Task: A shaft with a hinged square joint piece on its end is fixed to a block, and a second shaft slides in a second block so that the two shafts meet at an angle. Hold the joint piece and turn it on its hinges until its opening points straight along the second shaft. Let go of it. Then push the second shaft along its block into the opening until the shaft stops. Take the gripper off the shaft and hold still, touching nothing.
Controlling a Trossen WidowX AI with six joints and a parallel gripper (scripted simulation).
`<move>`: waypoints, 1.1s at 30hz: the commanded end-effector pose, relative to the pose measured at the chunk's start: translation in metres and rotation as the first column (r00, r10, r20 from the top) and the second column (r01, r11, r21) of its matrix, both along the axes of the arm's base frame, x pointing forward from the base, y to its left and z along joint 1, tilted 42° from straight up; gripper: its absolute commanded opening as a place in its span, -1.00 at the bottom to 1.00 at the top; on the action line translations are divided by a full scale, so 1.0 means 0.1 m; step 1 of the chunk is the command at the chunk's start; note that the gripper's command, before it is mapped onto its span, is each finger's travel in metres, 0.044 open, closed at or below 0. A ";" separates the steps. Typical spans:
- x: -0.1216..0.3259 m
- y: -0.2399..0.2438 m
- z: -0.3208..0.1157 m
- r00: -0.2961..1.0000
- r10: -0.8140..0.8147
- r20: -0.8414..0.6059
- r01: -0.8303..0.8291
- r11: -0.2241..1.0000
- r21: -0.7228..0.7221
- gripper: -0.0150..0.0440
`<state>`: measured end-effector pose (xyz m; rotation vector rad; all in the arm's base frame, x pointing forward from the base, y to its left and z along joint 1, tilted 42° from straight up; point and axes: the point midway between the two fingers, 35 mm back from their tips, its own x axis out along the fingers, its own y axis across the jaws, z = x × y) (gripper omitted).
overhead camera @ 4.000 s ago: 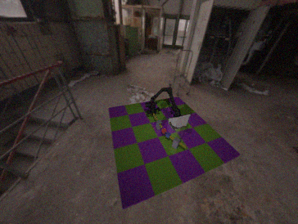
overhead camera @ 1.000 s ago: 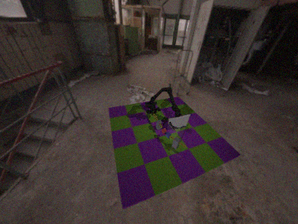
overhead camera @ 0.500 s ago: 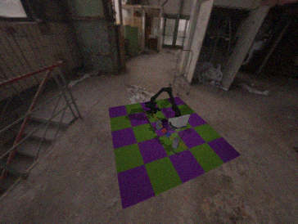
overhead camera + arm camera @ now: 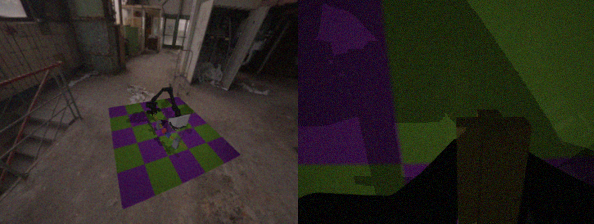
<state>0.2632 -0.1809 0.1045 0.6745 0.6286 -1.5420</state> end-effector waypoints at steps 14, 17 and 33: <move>0.01 0.19 -0.19 0.999 0.030 0.031 -0.030 1.000 -0.001 -0.49; 0.02 0.22 -0.22 0.999 0.031 0.032 -0.031 1.000 -0.001 -0.49; 0.03 0.40 -0.38 0.999 0.032 0.033 -0.032 0.999 0.000 -0.49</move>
